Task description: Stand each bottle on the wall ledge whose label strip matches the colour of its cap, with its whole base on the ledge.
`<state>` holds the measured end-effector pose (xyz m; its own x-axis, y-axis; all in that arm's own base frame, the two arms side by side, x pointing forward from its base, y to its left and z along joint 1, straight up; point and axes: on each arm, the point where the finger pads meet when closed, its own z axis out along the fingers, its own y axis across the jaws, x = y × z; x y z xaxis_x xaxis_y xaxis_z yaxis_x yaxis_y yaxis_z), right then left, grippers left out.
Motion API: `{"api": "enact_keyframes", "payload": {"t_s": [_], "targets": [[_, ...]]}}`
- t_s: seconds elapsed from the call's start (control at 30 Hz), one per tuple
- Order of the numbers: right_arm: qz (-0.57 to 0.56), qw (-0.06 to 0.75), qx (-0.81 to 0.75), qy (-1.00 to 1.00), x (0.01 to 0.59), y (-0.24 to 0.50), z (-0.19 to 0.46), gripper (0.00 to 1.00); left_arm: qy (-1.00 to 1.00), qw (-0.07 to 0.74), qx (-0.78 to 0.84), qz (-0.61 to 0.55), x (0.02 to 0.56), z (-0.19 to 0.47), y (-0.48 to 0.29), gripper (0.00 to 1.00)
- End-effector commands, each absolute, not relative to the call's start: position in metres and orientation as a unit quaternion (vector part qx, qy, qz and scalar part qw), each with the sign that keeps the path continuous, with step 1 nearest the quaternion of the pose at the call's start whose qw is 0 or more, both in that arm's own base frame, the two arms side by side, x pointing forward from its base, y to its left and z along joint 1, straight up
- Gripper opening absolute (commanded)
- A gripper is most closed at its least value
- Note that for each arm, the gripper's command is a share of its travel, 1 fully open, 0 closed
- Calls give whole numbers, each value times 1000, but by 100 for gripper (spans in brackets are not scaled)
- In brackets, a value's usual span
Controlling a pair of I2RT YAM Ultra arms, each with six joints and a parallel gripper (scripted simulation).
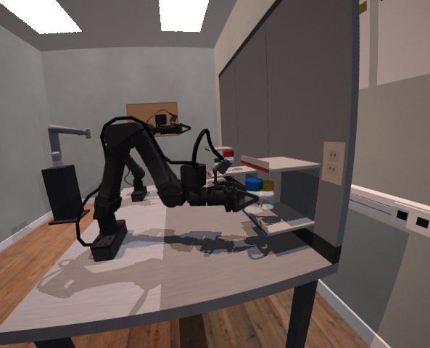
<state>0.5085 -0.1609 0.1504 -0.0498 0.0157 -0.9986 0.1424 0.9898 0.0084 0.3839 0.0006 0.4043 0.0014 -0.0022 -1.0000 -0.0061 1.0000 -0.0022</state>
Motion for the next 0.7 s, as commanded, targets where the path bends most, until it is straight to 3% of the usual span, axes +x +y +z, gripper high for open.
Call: {"api": "enact_keyframes", "payload": {"t_s": [0.0, 0.67], "targets": [[-54, 712, 51, 698, 532, -163, 173, 52, 696, 718, 0, 4, 377, 421, 3, 89], [-55, 728, 43, 682, 570, -165, 184, 52, 696, 718, 0, 4, 377, 421, 3, 89]]}}
